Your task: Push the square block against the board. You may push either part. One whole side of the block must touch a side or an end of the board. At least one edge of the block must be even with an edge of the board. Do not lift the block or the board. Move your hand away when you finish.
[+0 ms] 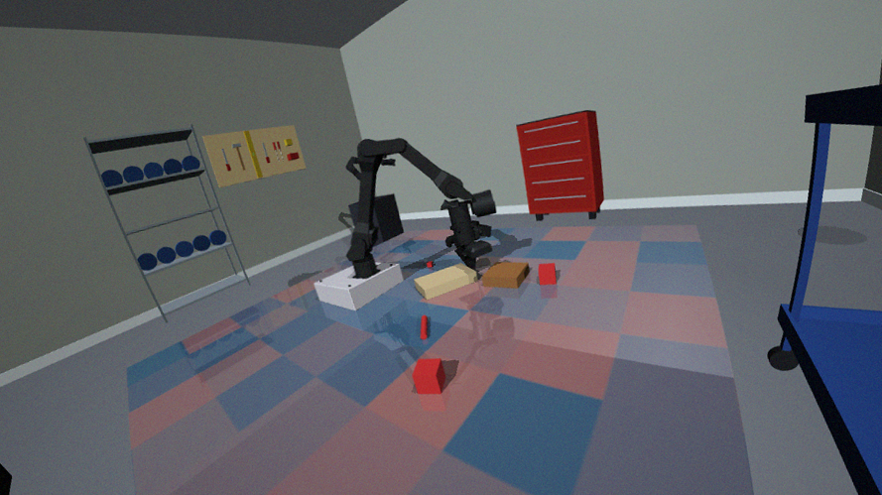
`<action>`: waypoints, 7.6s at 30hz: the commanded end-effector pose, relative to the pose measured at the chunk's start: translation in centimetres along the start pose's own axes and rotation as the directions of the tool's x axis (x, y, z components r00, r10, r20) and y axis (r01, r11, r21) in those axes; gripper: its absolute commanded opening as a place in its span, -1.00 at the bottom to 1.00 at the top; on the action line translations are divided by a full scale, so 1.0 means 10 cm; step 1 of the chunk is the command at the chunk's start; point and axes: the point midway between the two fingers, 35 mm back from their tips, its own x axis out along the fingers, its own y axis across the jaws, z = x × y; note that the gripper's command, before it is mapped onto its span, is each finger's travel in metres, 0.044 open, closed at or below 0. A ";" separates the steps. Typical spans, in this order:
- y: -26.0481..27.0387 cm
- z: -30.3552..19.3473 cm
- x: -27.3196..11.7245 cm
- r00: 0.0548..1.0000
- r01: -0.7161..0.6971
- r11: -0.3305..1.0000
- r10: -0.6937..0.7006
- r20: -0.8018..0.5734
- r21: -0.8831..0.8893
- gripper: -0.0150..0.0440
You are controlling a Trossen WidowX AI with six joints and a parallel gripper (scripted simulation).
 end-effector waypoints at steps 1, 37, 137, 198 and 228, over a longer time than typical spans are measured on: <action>0.01 -0.10 0.04 1.000 -0.006 1.000 0.006 -0.030 0.002 -0.49; 0.00 0.14 0.04 1.000 -0.006 1.000 0.006 -0.029 0.002 -0.49; -0.41 -1.65 -0.01 0.999 -0.002 1.000 0.002 -0.043 0.003 -0.49; -0.42 -1.10 0.00 0.999 -0.002 1.000 0.002 -0.038 0.003 -0.49; -0.41 -0.85 0.01 0.999 -0.002 1.000 0.002 -0.037 0.003 -0.49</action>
